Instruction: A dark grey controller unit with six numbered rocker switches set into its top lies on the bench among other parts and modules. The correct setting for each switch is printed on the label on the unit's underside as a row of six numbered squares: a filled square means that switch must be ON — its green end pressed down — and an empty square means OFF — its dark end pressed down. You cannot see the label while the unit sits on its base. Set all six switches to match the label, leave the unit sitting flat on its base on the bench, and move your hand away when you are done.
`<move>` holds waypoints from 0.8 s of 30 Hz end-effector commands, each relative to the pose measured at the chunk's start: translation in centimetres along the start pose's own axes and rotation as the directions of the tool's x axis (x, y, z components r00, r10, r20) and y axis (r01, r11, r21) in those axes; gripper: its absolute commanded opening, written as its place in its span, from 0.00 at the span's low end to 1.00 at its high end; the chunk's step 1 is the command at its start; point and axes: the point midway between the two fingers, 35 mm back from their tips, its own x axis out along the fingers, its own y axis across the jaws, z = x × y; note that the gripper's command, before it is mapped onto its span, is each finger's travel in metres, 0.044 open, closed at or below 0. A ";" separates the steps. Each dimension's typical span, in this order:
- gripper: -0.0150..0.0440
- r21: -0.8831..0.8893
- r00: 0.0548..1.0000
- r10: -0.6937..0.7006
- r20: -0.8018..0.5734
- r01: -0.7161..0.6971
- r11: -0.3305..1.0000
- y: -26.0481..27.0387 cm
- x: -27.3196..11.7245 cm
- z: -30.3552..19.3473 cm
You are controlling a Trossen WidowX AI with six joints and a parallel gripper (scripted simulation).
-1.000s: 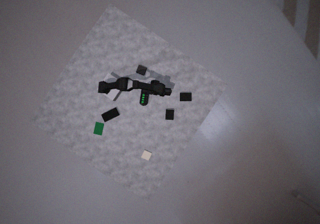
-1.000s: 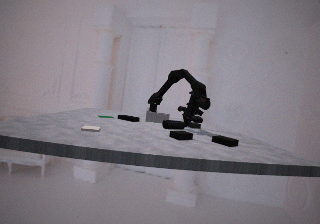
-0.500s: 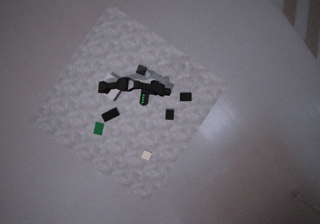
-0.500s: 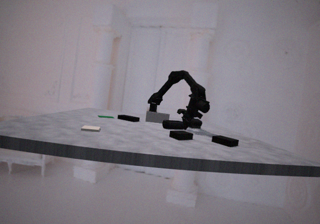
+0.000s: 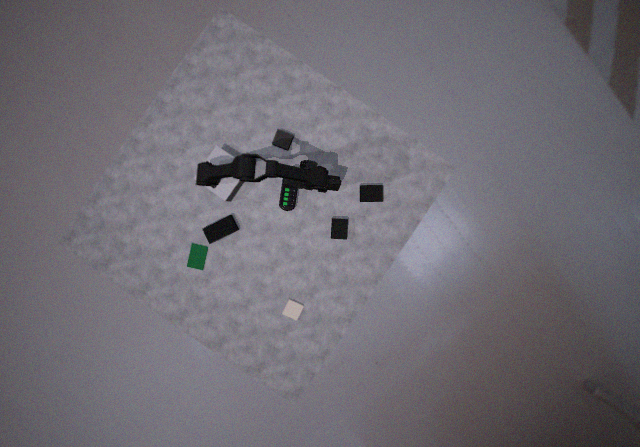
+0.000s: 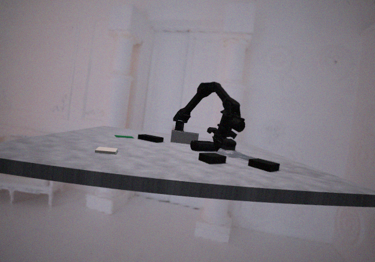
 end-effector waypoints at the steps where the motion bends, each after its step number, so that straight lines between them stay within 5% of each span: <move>1: 0.25 0.003 1.000 0.001 -0.002 -0.001 1.000 0.2 0.2 0.0; 24: 0.25 0.003 1.000 0.003 -0.002 -0.003 1.000 1.4 0.5 0.0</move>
